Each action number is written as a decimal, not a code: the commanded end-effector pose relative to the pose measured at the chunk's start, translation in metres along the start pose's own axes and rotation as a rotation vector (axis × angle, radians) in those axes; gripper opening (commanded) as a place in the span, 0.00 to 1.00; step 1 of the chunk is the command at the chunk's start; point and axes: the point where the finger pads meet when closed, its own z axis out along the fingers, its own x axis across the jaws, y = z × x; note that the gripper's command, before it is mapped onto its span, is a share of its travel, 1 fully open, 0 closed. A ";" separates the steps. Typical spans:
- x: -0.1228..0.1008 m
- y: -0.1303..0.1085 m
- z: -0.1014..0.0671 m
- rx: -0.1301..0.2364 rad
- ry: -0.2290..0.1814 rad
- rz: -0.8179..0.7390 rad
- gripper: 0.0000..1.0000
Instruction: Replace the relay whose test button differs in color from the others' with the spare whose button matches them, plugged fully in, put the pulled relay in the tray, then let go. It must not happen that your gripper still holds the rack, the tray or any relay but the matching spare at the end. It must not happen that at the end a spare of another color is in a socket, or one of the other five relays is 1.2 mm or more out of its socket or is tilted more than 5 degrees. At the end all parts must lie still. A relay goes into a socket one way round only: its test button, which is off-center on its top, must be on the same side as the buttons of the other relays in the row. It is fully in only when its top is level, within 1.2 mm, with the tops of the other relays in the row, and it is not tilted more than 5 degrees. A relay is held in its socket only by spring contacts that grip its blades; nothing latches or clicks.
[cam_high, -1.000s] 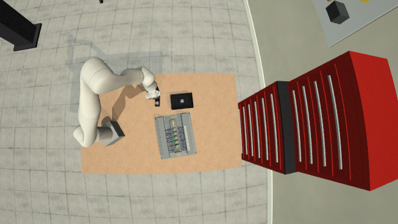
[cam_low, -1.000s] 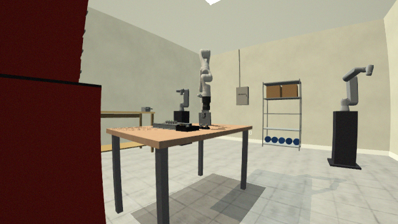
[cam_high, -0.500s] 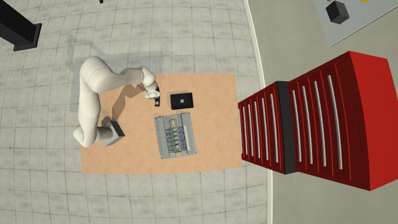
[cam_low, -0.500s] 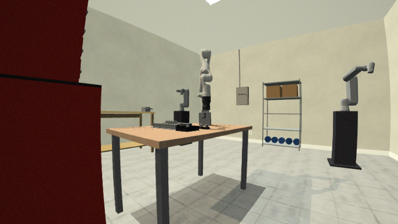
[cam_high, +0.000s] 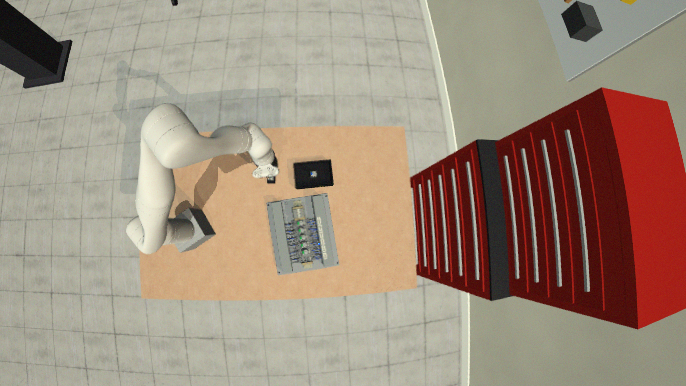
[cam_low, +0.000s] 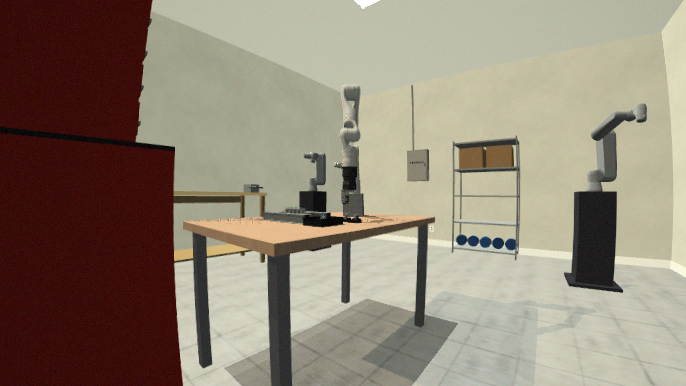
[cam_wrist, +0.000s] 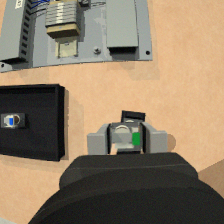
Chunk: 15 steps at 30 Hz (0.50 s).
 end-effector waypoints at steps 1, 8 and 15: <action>-0.006 -0.016 -0.001 -0.003 -0.003 0.002 0.00; -0.007 -0.028 0.000 0.000 -0.001 0.006 0.00; -0.014 -0.055 0.000 -0.002 -0.002 0.005 0.00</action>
